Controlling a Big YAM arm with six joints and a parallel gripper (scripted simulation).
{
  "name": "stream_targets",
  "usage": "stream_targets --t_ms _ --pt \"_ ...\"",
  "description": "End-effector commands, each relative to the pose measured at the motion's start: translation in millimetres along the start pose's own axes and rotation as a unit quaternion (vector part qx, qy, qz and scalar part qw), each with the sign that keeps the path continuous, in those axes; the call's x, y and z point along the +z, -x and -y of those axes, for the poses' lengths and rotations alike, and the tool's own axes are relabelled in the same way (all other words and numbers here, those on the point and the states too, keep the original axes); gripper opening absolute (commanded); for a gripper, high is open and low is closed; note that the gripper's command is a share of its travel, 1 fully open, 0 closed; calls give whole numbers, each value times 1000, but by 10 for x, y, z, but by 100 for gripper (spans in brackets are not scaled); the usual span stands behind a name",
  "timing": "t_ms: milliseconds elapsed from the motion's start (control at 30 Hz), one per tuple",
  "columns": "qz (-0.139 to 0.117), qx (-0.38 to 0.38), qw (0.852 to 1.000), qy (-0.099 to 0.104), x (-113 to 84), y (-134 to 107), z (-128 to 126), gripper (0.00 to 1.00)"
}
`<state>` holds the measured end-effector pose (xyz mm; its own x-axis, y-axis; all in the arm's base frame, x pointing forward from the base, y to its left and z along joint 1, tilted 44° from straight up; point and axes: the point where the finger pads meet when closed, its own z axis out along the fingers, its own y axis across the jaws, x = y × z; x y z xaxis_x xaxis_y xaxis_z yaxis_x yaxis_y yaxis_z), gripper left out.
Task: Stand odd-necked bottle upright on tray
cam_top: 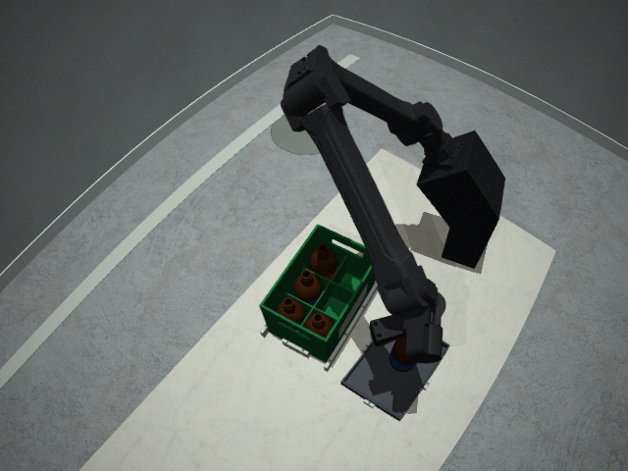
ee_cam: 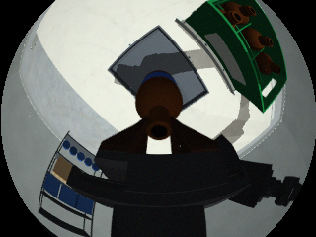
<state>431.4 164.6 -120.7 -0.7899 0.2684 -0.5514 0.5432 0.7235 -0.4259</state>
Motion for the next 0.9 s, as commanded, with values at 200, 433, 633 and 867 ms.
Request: stream_targets --t_ms 200,433,633,867 --pt "5 3 1000 12 124 145 -44 0" --pt "6 3 1000 12 274 146 -45 0" --pt "13 -12 1000 22 224 35 -161 0" --pt "7 6 1000 14 388 175 -46 0"
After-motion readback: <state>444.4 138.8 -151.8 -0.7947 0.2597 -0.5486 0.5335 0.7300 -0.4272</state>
